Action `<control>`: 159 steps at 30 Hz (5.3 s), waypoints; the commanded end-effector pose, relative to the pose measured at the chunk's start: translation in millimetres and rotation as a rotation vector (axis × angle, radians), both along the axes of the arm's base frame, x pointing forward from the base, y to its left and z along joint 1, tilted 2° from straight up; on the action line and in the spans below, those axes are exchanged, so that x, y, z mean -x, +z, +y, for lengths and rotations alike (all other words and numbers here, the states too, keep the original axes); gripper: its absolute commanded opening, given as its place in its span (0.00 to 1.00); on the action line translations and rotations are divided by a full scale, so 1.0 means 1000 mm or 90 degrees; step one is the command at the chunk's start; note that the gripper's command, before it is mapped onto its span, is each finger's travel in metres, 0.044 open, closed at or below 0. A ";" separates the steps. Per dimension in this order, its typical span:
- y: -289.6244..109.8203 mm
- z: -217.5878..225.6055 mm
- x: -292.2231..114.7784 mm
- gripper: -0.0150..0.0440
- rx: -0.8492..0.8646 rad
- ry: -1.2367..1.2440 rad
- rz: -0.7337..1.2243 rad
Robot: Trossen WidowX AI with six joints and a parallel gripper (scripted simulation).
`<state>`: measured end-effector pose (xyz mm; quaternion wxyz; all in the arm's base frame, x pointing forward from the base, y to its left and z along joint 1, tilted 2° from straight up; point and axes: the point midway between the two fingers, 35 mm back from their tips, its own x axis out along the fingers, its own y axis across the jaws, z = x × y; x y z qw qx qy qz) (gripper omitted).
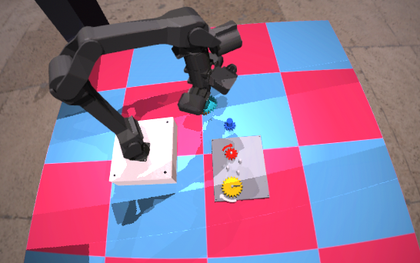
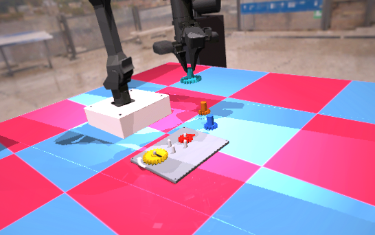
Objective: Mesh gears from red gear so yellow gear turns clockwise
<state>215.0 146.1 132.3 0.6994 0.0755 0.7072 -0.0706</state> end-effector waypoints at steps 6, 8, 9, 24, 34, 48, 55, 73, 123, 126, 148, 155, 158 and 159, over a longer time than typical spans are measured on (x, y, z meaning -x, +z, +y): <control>-0.010 -0.012 -0.013 0.25 0.000 0.000 0.004; -0.012 -0.015 -0.015 0.25 0.000 -0.003 0.004; -0.013 -0.016 -0.017 0.25 0.000 -0.005 0.004; -0.028 -0.041 -0.036 0.25 0.001 -0.010 0.003; -0.037 -0.059 -0.047 0.25 0.002 -0.007 0.002; -0.051 -0.085 -0.059 0.25 0.004 -0.004 0.001; -0.057 -0.100 -0.064 0.25 0.005 -0.003 0.001; -0.075 -0.138 -0.073 0.25 0.008 0.001 0.001; -0.101 -0.155 -0.075 0.25 0.008 0.083 0.001; -0.105 -0.155 -0.076 0.25 0.008 0.069 0.001; -0.124 -0.155 -0.075 0.25 0.010 -0.076 0.001; -0.124 -0.154 -0.075 0.25 0.009 0.003 0.001; -0.124 -0.154 -0.075 0.25 0.008 0.039 0.001; -0.125 -0.154 -0.074 0.25 0.008 0.050 0.001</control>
